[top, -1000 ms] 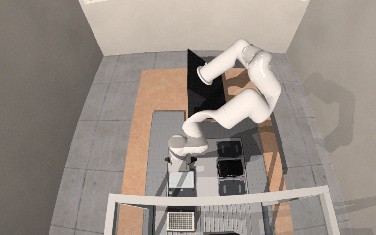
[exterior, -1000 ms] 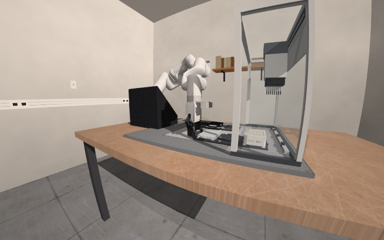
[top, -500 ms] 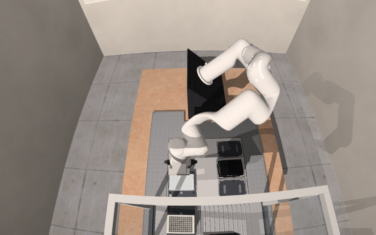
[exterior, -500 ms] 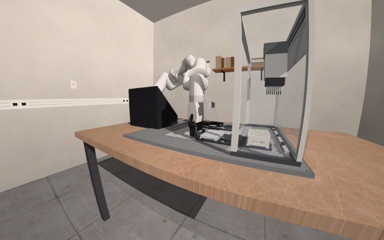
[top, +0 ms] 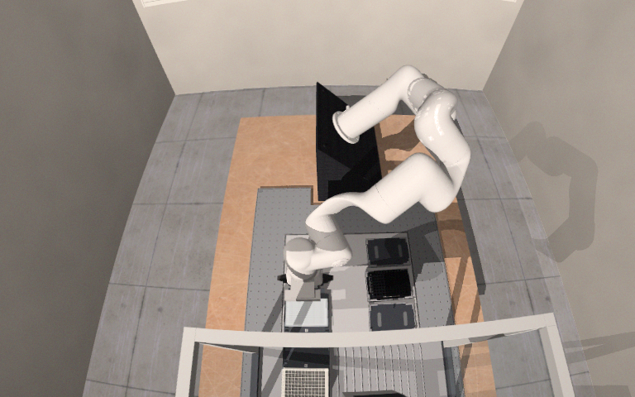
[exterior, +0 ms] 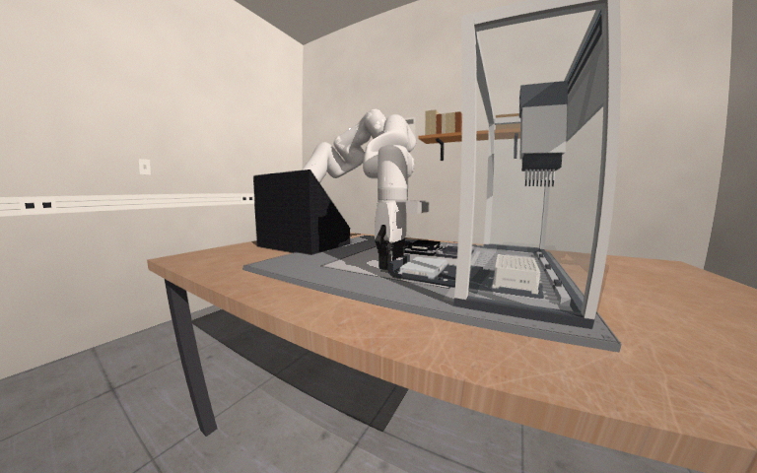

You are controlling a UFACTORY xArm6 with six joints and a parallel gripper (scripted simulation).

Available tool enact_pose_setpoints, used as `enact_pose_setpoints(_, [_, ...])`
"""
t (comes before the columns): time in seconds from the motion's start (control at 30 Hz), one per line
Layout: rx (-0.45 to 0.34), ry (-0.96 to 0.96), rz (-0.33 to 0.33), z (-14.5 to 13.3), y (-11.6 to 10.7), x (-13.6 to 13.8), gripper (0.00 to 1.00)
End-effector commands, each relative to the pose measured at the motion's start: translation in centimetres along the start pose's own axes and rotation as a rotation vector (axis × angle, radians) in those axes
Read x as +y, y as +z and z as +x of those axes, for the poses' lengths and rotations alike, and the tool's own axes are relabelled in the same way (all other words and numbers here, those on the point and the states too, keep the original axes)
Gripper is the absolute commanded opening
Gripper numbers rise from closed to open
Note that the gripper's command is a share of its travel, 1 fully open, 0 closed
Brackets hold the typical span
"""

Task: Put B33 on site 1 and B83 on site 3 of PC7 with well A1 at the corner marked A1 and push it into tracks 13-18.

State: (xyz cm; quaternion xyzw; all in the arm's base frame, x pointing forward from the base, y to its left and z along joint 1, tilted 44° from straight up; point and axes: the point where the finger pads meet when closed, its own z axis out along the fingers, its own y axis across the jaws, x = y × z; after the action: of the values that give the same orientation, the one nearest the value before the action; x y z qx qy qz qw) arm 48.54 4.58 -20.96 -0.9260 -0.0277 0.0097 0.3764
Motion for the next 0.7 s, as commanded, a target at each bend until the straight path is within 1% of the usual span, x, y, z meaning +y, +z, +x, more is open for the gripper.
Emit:
enact_pose_setpoints(0.0, [0.004,-0.001,-0.001,0.5,-0.2,0.0,0.82])
enact_pose_setpoints(0.33, [0.004,-0.001,-0.001,1.5,-0.2,0.0,0.82])
enact_pose_setpoints(0.67, [0.004,-0.001,-0.001,1.7,-0.2,0.0,0.82])
